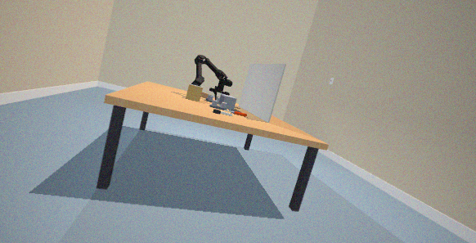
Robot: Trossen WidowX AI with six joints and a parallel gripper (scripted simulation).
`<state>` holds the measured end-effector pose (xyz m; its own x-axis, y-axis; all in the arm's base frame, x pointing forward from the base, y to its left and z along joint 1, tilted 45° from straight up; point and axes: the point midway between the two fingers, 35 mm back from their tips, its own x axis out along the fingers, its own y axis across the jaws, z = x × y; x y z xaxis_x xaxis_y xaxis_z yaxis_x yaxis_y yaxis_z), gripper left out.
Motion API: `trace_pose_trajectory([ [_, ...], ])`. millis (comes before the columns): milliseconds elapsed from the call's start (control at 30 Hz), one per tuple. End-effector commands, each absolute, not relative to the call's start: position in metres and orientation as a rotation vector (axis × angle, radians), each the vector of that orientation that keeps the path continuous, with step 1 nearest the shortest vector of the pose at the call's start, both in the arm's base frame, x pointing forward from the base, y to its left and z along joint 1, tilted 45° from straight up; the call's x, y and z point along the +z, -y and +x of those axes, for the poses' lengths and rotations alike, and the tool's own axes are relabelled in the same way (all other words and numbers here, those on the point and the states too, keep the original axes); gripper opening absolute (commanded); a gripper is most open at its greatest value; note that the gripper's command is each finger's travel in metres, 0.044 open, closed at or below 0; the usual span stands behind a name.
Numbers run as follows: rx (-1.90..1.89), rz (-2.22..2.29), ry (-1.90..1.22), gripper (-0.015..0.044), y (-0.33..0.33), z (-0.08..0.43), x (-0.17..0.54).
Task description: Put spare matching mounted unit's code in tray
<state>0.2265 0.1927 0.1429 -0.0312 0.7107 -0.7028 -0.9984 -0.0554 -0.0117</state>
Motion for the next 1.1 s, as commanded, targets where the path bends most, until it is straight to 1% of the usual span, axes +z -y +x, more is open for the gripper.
trace_pose_trajectory([
  [0,1.531,-0.643,-0.587,0.0000,-0.187,0.228,0.148],
  [400,1.527,-0.641,-0.596,0.0000,-0.139,0.230,0.194],
  [700,1.524,-0.638,-0.604,0.0000,-0.137,0.230,0.196],
  [1067,1.526,-0.640,-0.601,0.0000,-0.111,0.235,0.231],
])
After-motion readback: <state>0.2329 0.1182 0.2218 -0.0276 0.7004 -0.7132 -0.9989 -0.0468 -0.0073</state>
